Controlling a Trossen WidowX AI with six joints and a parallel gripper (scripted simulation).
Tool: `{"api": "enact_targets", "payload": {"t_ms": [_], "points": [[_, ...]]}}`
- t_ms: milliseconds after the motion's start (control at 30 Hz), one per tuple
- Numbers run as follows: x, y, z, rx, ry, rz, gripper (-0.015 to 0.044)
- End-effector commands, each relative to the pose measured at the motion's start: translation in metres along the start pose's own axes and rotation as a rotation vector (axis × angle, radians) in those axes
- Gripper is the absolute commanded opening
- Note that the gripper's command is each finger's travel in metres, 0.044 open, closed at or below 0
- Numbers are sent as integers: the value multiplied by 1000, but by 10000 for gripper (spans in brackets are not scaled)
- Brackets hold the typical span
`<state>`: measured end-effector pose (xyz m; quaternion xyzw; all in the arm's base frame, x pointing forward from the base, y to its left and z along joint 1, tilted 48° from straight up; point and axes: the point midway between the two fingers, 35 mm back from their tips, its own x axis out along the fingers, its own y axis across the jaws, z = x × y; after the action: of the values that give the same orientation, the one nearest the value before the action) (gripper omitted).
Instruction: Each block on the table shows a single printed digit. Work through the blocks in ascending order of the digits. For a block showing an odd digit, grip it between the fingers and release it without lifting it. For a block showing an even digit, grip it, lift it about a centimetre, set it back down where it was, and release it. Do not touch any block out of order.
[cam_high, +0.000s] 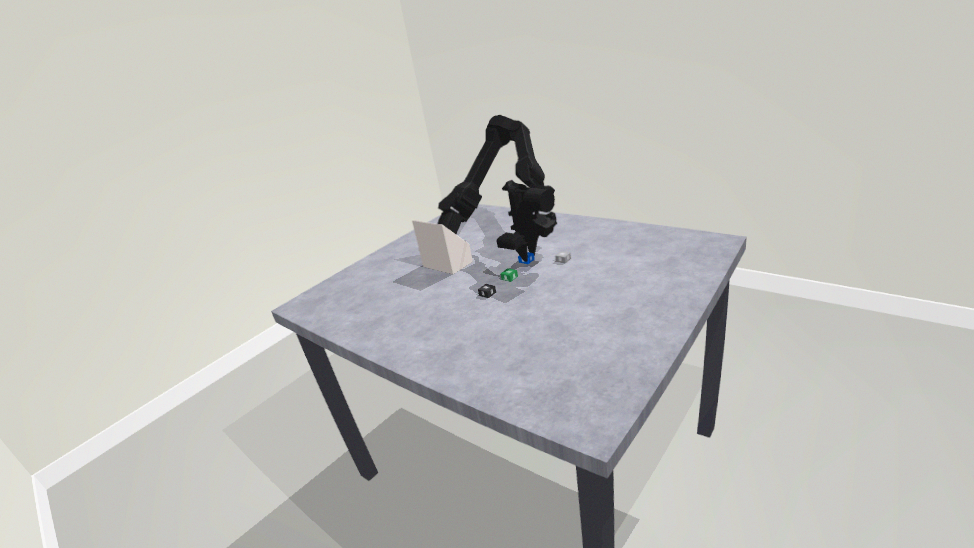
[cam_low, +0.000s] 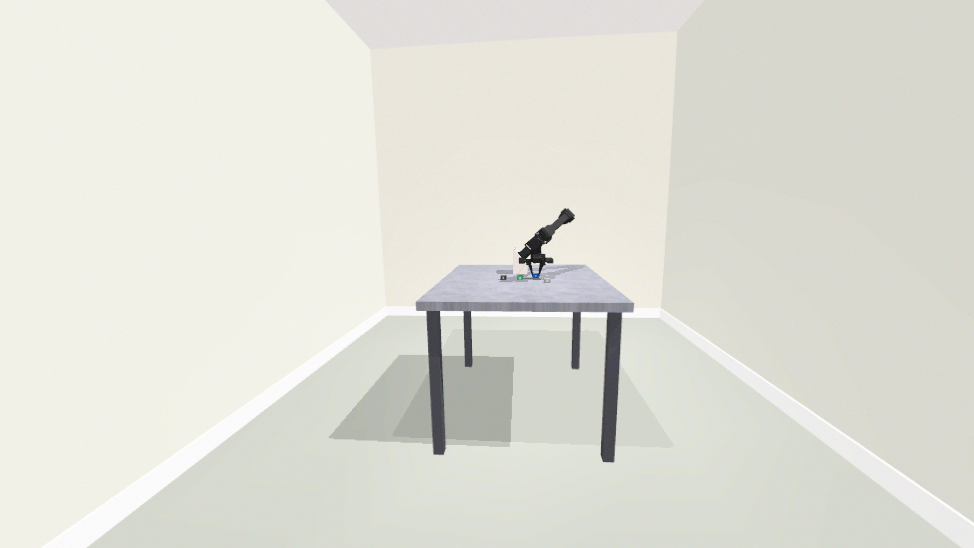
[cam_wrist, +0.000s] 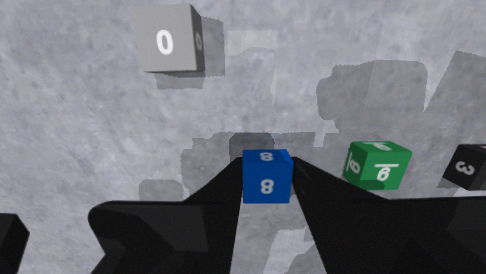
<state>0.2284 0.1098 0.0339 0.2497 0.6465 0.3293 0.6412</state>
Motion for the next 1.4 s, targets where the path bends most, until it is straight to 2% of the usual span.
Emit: {"api": "enact_targets", "payload": {"t_ms": [0, 500, 867, 1000, 1133, 1300, 1367], "points": [[6, -1, -2, 7, 4, 0, 120], [11, -1, -2, 7, 4, 1, 120], [11, -1, -2, 7, 4, 1, 400], [9, -1, -2, 7, 4, 0, 400], [-23, -1, -1, 7, 4, -1, 400], [-25, -1, -2, 7, 4, -1, 400], [-36, -2, 0, 8, 3, -5, 348]]}}
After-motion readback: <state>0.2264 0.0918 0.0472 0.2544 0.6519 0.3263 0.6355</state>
